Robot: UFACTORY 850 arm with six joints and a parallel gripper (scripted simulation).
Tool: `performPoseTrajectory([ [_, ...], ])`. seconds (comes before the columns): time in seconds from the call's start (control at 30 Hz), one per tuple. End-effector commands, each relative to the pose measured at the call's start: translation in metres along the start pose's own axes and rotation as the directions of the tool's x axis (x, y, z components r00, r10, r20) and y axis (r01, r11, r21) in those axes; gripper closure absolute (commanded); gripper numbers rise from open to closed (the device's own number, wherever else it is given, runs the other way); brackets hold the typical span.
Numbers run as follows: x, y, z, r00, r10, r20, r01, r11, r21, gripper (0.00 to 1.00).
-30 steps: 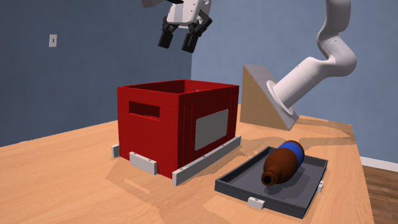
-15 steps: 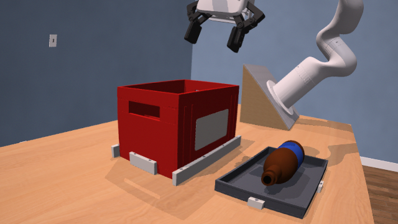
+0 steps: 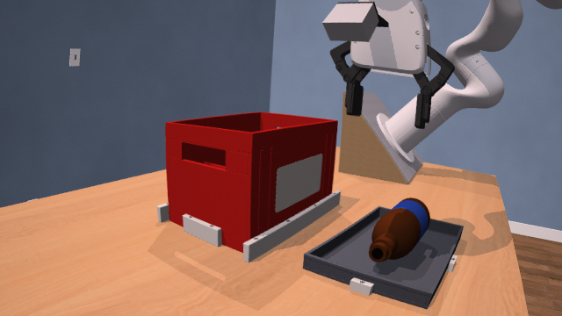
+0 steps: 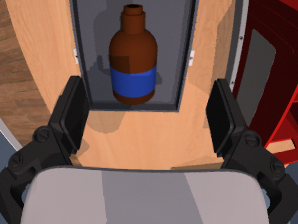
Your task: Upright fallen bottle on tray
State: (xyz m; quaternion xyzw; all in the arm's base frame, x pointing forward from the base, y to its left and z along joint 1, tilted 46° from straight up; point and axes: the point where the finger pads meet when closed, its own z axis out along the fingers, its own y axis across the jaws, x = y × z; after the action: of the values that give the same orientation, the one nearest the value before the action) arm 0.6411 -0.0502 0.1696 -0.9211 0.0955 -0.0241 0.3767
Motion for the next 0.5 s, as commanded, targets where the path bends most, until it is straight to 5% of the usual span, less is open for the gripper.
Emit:
performPoseTrajectory([
  [0.0, -0.0126, -0.0187, 0.0103, 0.998, 0.019, 0.058, -0.020, 1.000, 0.023, 0.00],
  [0.1, -0.0129, -0.0191, 0.0106, 0.998, 0.019, 0.059, -0.021, 1.000, 0.023, 0.00],
  [0.13, -0.0129, -0.0191, 0.0106, 0.998, 0.019, 0.059, -0.021, 1.000, 0.023, 1.00],
  [0.47, -0.0129, -0.0191, 0.0106, 0.998, 0.019, 0.059, -0.021, 1.000, 0.023, 1.00],
])
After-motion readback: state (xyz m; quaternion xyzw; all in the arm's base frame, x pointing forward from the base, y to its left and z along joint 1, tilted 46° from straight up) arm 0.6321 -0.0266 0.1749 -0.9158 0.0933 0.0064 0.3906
